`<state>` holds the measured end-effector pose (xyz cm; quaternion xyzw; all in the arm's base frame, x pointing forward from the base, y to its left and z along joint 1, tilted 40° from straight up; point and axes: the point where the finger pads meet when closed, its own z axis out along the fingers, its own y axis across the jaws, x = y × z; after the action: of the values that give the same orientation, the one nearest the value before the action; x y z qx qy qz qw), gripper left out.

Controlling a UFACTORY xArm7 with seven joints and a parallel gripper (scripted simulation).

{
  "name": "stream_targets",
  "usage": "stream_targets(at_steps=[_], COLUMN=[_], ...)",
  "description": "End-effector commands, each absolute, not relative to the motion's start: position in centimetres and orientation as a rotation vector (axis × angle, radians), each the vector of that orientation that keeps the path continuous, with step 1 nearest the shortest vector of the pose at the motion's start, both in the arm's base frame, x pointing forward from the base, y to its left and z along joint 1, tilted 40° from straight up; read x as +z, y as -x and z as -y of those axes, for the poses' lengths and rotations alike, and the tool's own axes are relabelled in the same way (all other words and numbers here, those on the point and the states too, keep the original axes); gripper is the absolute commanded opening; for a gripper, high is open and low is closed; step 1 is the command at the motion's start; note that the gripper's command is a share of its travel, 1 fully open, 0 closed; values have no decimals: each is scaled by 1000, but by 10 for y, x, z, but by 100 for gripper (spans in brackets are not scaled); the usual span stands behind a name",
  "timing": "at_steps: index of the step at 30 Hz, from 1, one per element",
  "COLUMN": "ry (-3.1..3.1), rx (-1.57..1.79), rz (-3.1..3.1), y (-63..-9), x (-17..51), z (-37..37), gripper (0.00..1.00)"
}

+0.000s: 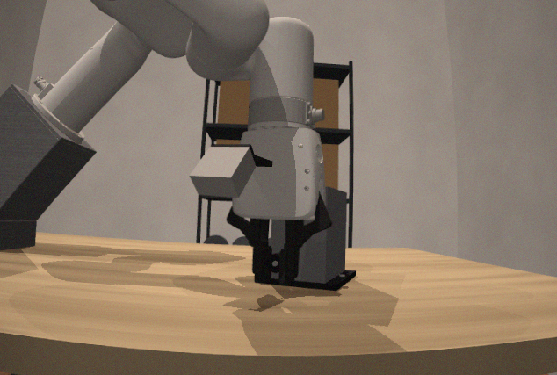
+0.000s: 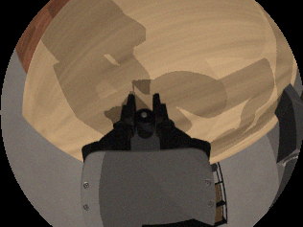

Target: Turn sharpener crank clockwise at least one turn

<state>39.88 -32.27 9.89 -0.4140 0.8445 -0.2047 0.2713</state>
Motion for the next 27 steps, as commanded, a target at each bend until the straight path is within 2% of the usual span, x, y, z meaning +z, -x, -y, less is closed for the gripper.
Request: stream_targets(at_steps=[1,27], ry=[1114,1114], rx=[-555,-555], rz=[-2273,-2273], y=[-396,-392], x=[98,97], z=[321,318], gripper=[0,0])
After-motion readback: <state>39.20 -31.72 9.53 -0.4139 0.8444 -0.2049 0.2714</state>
